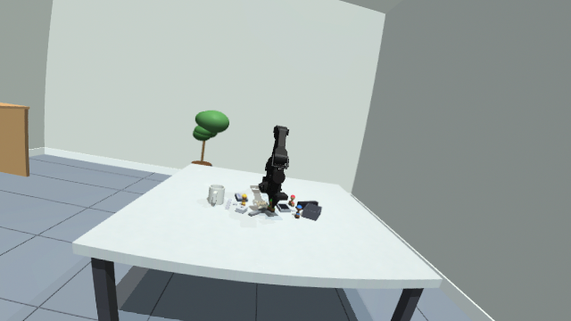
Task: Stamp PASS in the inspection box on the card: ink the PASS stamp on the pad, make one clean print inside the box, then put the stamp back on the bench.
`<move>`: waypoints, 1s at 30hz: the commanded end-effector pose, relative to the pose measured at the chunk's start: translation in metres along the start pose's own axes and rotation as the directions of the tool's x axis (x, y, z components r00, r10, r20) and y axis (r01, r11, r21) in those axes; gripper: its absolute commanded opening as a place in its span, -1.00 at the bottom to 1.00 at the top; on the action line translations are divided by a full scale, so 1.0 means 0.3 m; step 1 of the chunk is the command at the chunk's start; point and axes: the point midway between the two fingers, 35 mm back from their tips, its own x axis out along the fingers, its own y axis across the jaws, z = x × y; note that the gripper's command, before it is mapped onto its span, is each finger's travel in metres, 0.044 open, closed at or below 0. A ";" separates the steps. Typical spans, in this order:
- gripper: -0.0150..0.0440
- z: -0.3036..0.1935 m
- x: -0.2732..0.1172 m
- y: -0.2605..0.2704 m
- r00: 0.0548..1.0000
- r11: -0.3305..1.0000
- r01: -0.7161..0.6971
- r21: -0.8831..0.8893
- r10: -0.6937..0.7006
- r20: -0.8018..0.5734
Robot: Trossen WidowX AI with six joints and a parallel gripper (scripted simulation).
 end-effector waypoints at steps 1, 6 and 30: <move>-0.49 0.000 0.018 -0.001 1.000 1.000 -0.001 0.005 0.001 0.002; -0.49 -0.001 0.041 -0.003 1.000 1.000 -0.001 0.005 0.001 0.002; 0.42 -0.001 -0.359 -0.005 1.000 1.000 -0.001 0.005 0.001 0.002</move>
